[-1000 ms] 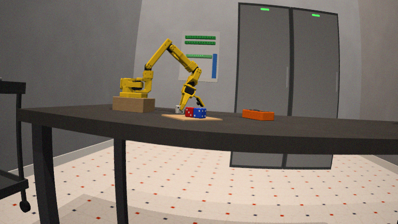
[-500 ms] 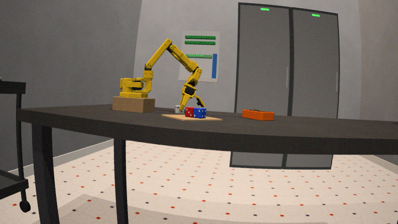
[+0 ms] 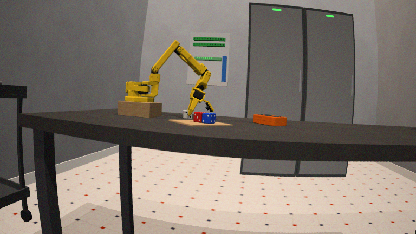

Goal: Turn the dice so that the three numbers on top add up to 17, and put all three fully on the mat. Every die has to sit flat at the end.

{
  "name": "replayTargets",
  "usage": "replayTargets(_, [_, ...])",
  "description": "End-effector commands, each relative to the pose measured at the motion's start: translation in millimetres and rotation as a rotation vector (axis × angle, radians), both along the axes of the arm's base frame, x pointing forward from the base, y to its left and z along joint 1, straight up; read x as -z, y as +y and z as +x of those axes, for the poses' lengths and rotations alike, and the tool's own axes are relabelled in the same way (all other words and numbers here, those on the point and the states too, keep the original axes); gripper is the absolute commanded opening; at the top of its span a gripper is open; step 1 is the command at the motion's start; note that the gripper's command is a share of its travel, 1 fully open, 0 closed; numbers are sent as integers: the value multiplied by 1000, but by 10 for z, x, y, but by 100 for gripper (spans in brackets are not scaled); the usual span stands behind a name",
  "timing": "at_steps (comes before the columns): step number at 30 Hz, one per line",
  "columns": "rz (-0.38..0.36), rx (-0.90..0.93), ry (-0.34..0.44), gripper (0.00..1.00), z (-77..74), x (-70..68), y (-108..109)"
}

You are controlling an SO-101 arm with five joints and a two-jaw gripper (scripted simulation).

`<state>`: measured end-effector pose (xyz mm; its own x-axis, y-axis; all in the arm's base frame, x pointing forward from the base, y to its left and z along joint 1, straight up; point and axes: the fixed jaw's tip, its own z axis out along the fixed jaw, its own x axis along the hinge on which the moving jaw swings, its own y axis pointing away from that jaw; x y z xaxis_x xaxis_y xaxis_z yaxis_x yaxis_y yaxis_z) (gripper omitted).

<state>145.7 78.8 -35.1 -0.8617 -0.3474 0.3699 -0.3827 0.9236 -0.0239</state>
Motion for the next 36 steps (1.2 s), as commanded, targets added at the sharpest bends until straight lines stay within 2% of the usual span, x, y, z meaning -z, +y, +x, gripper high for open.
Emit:
replayTargets(1, [-6, 3, 22, 11, -34, 33, -32])
replayTargets(7, [-6, 3, 22, 1, -34, 33, -32])
replayTargets(18, [3, 3, 2, 0, -26, -3, -27])
replayTargets(27, [73, 5, -152, 0, -5, -258, -2])
replayTargets(29, [73, 5, -152, 0, -5, -258, -2])
replayTargets(36, [135, 7, -282, 0, -30, -429, -3])
